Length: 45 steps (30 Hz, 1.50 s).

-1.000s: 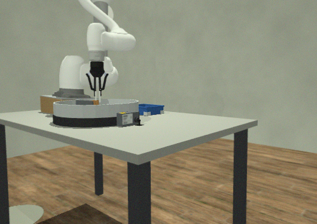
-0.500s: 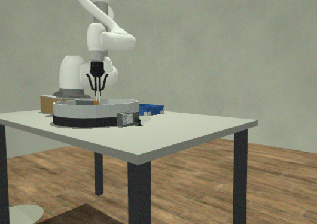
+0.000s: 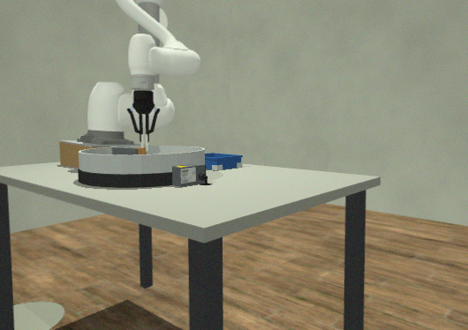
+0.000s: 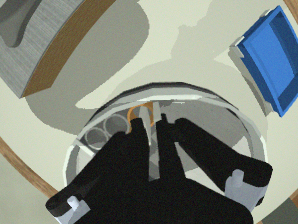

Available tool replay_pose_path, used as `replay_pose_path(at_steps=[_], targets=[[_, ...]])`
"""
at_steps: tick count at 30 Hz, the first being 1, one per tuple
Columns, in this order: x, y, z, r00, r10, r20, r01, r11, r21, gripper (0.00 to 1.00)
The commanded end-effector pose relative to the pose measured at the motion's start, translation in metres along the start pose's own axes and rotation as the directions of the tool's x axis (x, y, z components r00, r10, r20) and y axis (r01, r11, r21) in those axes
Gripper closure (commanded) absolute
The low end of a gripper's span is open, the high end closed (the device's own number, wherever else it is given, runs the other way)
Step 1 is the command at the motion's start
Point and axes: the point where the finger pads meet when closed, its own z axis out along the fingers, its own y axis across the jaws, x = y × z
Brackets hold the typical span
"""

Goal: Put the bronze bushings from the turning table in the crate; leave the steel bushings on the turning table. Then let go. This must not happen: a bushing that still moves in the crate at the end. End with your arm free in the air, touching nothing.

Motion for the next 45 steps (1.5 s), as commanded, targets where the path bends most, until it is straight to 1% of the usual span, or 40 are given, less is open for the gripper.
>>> replay_pose_path(at_steps=[1, 18, 22, 26, 28, 40, 43, 45], targets=[[0.001, 0.001, 0.002, 1.0, -0.003, -0.002, 0.003, 1.0, -0.002, 1.0], [0.001, 0.001, 0.002, 1.0, -0.003, -0.002, 0.003, 1.0, -0.002, 1.0], [0.001, 0.001, -0.002, 1.0, -0.003, -0.002, 0.003, 1.0, -0.002, 1.0], [0.001, 0.0, -0.013, 1.0, -0.003, -0.002, 0.003, 1.0, -0.002, 1.0], [0.001, 0.0, -0.013, 1.0, -0.003, -0.002, 0.003, 1.0, -0.002, 1.0], [0.001, 0.0, -0.066, 1.0, -0.003, -0.002, 0.003, 1.0, -0.002, 1.0], [0.001, 0.0, -0.072, 1.0, -0.003, -0.002, 0.003, 1.0, -0.002, 1.0], [0.001, 0.0, -0.072, 1.0, -0.003, -0.002, 0.003, 1.0, -0.002, 1.0]])
